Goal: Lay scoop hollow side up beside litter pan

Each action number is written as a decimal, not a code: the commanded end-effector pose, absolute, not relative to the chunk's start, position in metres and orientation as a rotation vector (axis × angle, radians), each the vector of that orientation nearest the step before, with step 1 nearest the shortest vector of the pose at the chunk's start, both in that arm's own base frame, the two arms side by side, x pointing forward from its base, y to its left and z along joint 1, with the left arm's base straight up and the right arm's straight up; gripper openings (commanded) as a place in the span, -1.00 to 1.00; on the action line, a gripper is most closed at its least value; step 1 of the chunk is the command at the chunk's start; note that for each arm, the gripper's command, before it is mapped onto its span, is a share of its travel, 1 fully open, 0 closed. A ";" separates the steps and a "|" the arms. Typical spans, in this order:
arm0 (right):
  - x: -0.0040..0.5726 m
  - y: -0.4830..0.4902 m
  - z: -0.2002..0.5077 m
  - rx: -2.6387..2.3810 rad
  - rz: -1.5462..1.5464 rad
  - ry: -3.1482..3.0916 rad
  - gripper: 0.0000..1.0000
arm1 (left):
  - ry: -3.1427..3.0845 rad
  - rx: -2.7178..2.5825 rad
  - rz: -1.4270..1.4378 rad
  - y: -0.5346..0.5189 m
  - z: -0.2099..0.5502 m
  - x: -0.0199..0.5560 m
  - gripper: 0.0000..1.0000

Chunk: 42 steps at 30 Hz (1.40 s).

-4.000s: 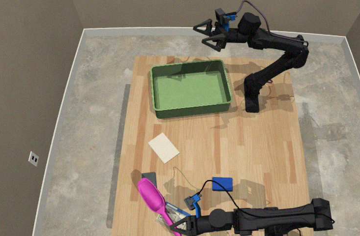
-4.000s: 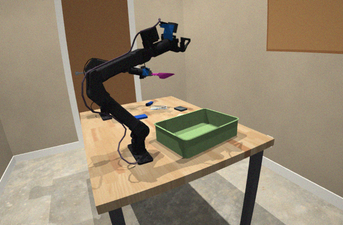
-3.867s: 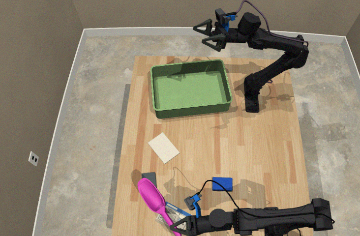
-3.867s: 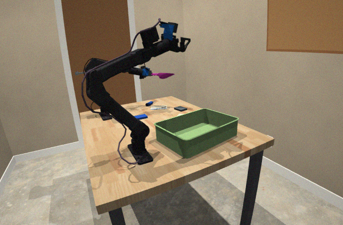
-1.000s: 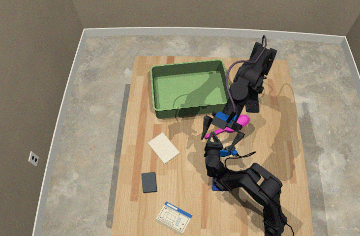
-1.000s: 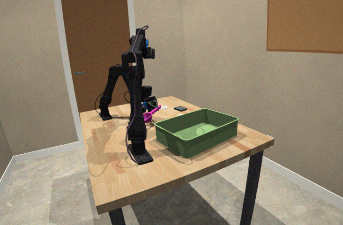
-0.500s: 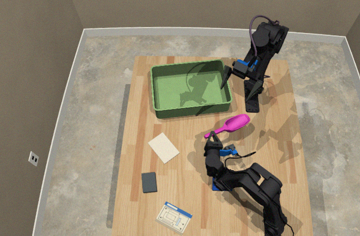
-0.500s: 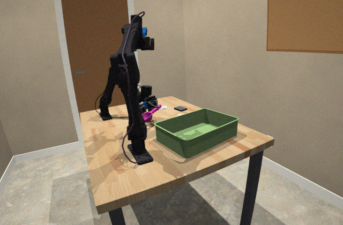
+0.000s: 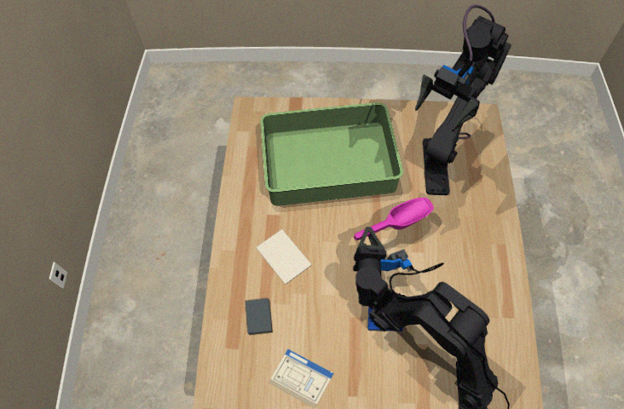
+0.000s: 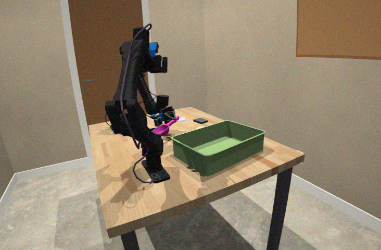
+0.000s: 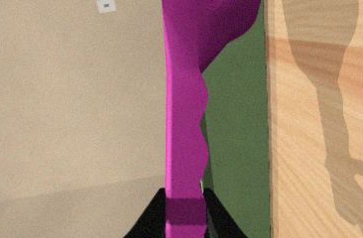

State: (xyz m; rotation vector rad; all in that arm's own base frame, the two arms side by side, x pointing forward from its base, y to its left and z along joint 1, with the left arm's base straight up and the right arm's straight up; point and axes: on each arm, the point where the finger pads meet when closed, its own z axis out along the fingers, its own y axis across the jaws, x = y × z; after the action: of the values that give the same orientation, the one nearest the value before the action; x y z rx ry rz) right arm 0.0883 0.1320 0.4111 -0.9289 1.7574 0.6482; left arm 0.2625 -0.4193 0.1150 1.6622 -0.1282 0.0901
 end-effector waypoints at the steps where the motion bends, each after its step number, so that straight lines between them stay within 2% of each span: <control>1: 0.075 0.104 0.371 -0.919 0.602 1.819 1.00 | -0.155 1.629 0.096 -0.424 0.129 0.264 -1.00; 12: 0.044 0.056 0.289 -0.865 0.577 1.820 1.00 | -0.155 1.629 0.096 -0.424 0.129 0.264 -1.00; 30: 0.045 0.055 0.288 -0.852 0.578 1.803 1.00 | -0.158 1.623 0.091 -0.431 0.143 0.262 -1.00; 42: 0.045 0.055 0.291 -0.847 0.583 1.804 1.00 | -0.158 1.625 0.086 -0.427 0.099 0.262 -1.00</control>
State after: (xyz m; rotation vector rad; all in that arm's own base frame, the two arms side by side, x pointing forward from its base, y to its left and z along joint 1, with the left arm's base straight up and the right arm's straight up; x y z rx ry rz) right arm 0.0455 0.0559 0.2918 -0.8509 1.8109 0.5847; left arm 0.2626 -0.4224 0.0958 1.6666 -0.1288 0.0797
